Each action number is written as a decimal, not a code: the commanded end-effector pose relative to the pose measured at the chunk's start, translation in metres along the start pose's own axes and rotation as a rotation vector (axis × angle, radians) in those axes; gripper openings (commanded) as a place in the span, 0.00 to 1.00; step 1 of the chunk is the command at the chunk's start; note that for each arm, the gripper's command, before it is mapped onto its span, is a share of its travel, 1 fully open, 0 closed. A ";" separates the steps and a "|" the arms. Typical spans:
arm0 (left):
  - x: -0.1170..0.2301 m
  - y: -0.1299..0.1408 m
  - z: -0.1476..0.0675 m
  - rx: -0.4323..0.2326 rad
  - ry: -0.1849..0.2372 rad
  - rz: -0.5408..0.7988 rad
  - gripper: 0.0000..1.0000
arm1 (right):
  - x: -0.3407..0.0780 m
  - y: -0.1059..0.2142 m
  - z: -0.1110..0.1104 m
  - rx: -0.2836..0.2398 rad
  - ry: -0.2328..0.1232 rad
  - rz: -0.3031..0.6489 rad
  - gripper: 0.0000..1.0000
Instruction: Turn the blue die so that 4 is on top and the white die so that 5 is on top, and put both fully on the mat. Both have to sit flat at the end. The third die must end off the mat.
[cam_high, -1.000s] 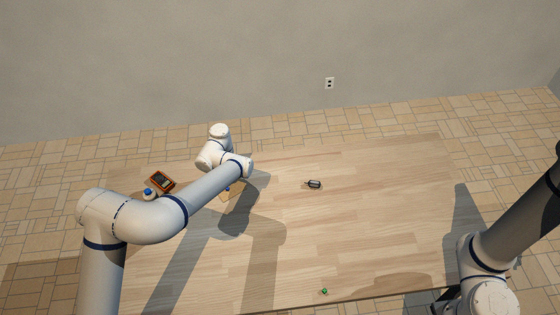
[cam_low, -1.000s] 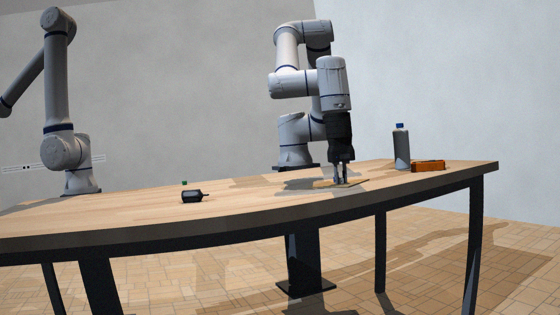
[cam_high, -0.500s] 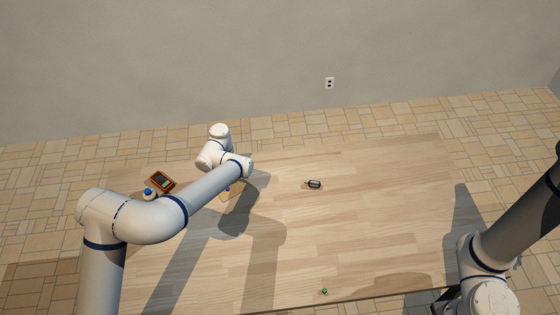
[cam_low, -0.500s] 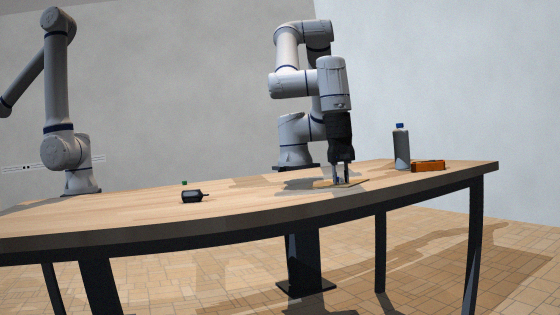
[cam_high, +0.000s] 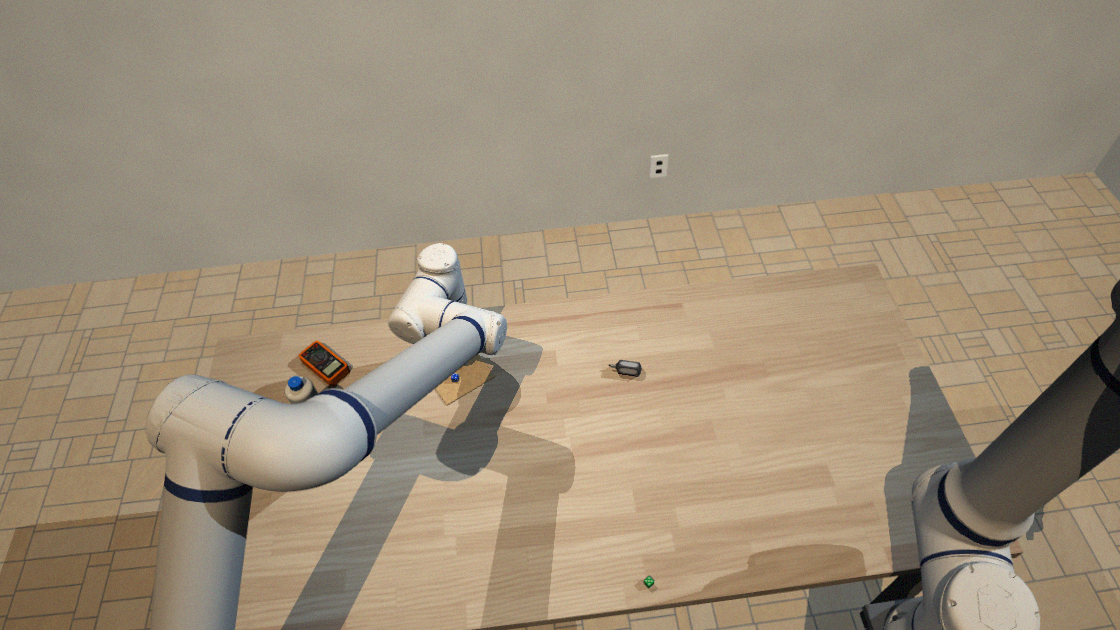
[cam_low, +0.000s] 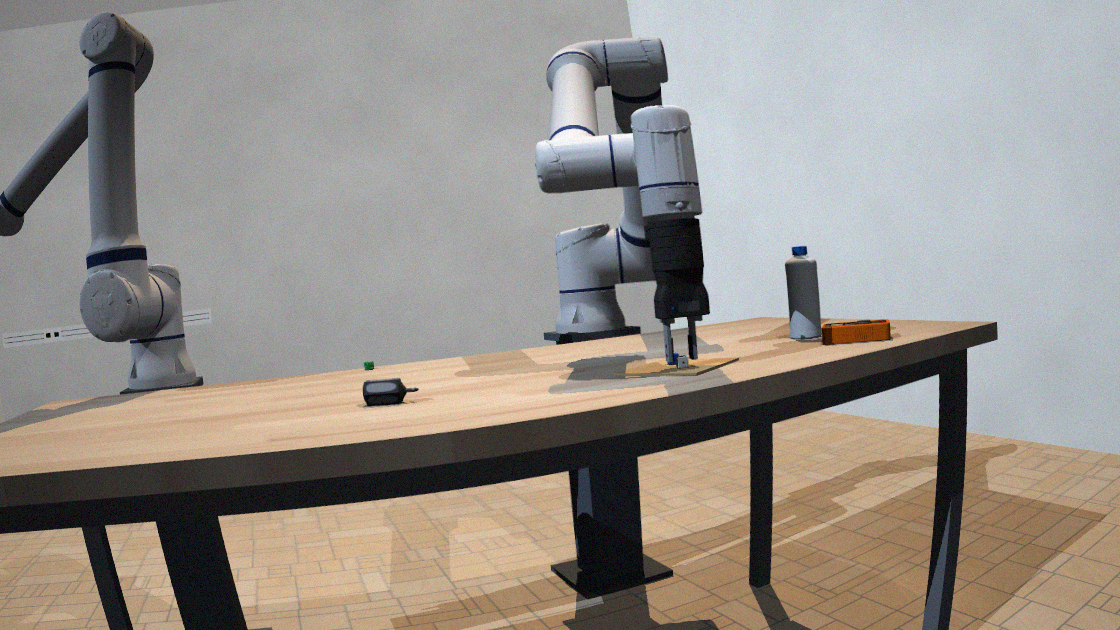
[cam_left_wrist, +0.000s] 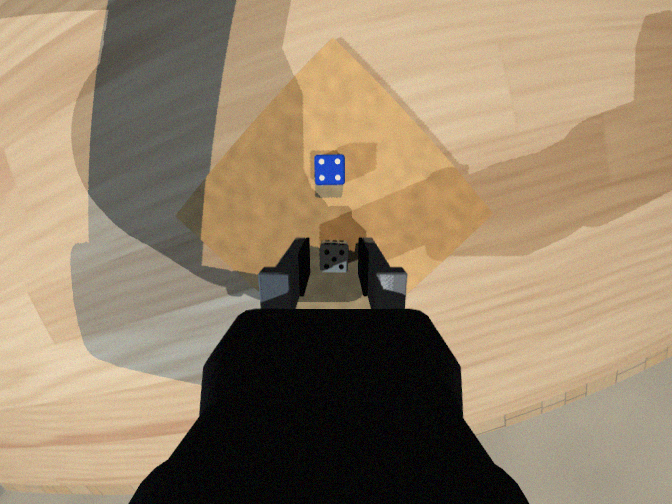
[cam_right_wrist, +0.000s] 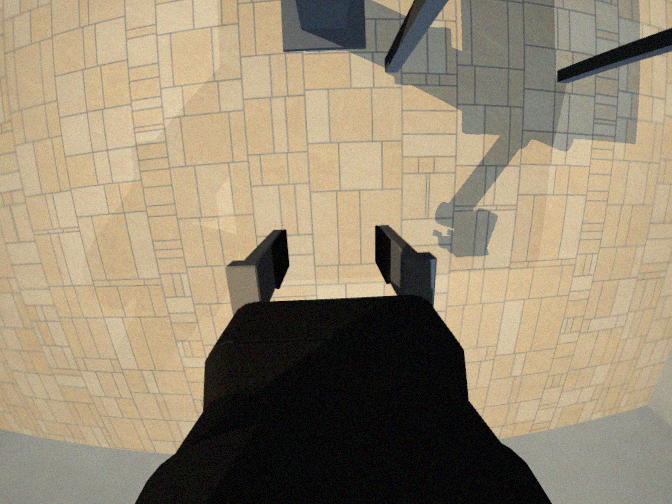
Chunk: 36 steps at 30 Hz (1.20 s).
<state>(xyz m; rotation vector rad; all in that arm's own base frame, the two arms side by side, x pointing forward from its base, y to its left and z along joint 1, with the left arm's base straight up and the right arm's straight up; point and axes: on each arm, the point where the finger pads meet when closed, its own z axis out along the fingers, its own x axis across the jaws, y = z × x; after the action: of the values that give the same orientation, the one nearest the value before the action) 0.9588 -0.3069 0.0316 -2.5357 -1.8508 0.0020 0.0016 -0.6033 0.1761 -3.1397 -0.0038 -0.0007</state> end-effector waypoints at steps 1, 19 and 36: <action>0.000 0.001 -0.017 -0.003 0.000 0.000 0.64 | 0.000 0.001 -0.001 -0.002 0.000 0.000 1.00; 0.000 0.001 -0.082 -0.003 0.000 0.000 0.64 | 0.000 0.001 -0.001 -0.002 0.000 0.000 1.00; 0.000 0.001 -0.083 -0.003 0.000 0.000 1.00 | 0.000 0.001 -0.001 -0.002 0.000 0.000 1.00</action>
<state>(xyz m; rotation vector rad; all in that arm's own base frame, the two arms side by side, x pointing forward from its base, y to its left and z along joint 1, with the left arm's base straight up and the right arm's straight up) 0.9591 -0.3070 0.1132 -2.5360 -1.8510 0.0016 0.0016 -0.6033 0.1761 -3.1397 -0.0038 -0.0007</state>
